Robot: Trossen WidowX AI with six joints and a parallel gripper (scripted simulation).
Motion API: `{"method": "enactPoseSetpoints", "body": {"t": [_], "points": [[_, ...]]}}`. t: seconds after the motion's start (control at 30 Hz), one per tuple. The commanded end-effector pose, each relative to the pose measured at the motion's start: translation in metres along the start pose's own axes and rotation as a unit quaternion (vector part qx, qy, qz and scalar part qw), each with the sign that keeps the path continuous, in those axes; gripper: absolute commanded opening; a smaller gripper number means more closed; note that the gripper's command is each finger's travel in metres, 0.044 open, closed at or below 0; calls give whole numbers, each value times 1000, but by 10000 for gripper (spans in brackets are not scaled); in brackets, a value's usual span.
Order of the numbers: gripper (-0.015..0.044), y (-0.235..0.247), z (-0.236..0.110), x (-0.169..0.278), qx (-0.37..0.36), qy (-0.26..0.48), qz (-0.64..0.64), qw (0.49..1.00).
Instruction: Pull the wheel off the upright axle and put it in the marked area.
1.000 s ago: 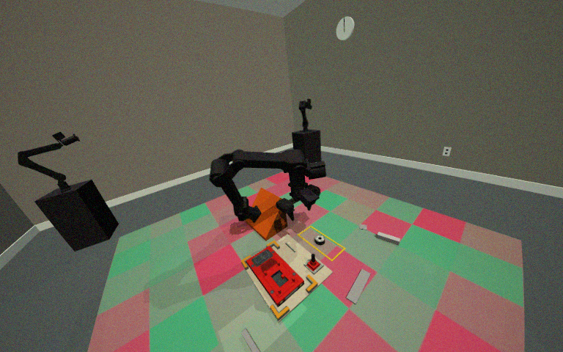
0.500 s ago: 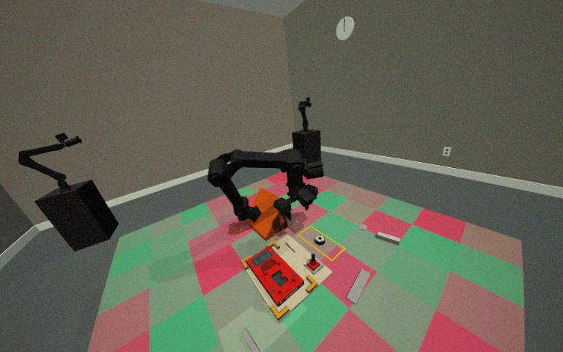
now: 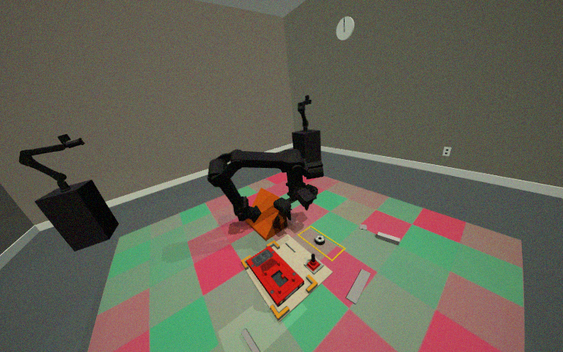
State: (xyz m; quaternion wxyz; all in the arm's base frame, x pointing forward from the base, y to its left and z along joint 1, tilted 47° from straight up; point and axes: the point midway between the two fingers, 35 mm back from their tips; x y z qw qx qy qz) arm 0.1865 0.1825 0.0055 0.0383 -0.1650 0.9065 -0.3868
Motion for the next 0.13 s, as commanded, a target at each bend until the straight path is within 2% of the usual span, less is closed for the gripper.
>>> {"method": "enactPoseSetpoints", "body": {"t": [0.0,0.1], "points": [[440,0,0,1,-2,3,1,1000],[440,0,0,1,-2,3,1,1000]]}}
Point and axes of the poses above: the point midway between the two fingers, 35 mm back from their tips, its own z axis out along the fingers, its own y axis across the jaws, x = y × z, and after that the axes turned 9 degrees about -z, right-handed
